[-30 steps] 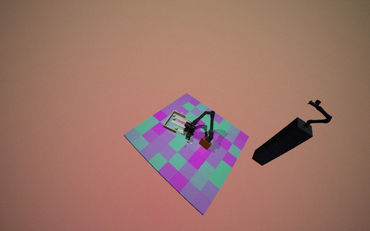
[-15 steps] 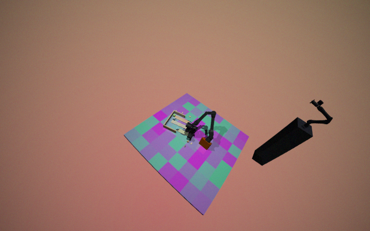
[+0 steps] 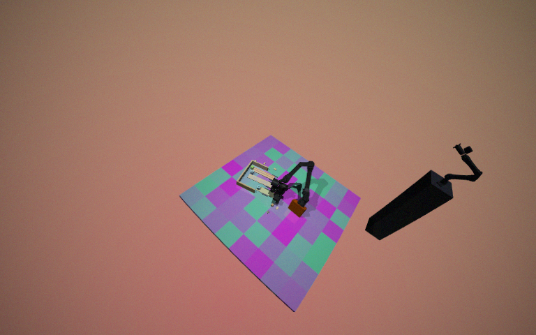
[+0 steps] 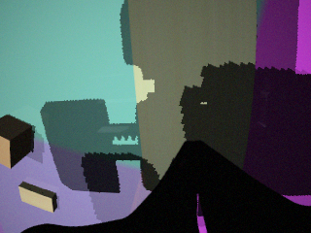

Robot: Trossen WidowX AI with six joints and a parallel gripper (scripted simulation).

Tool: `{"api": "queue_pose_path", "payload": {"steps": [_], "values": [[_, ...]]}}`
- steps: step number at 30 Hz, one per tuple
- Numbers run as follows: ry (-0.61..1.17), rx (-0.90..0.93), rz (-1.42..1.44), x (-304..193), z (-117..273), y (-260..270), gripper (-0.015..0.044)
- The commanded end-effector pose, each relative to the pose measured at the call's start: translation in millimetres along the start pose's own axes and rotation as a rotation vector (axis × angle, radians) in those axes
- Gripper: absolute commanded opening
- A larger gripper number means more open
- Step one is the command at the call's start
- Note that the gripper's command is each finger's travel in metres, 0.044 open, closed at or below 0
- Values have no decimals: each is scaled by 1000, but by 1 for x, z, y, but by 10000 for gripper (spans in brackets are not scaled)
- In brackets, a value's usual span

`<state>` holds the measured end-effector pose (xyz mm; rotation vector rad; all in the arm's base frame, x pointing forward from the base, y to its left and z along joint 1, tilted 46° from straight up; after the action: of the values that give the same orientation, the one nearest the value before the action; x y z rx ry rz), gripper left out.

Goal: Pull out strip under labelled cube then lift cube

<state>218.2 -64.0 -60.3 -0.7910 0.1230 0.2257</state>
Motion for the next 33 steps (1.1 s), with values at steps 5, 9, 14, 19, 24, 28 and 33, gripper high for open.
{"api": "queue_pose_path", "payload": {"steps": [5,9,14,19,24,28,33], "values": [[38,3,14,-21,-6,3,0],[39,3,14,-26,-6,3,0],[39,3,14,-31,-6,3,0],[39,3,14,-35,-6,3,0],[39,3,14,-36,-6,3,0],[39,3,14,-36,-6,3,0],[39,3,14,-36,-6,3,0]]}}
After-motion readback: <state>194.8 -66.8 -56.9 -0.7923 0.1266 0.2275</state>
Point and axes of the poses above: the point midway between the two fingers, 35 mm back from their tips, its own z axis back along the fingers, its own y axis across the jaws, x = y × z, the point moved 1 cm from there along z, back along the fingers, and after that the axes turned 1 degree about z, right-handed, at the moved point
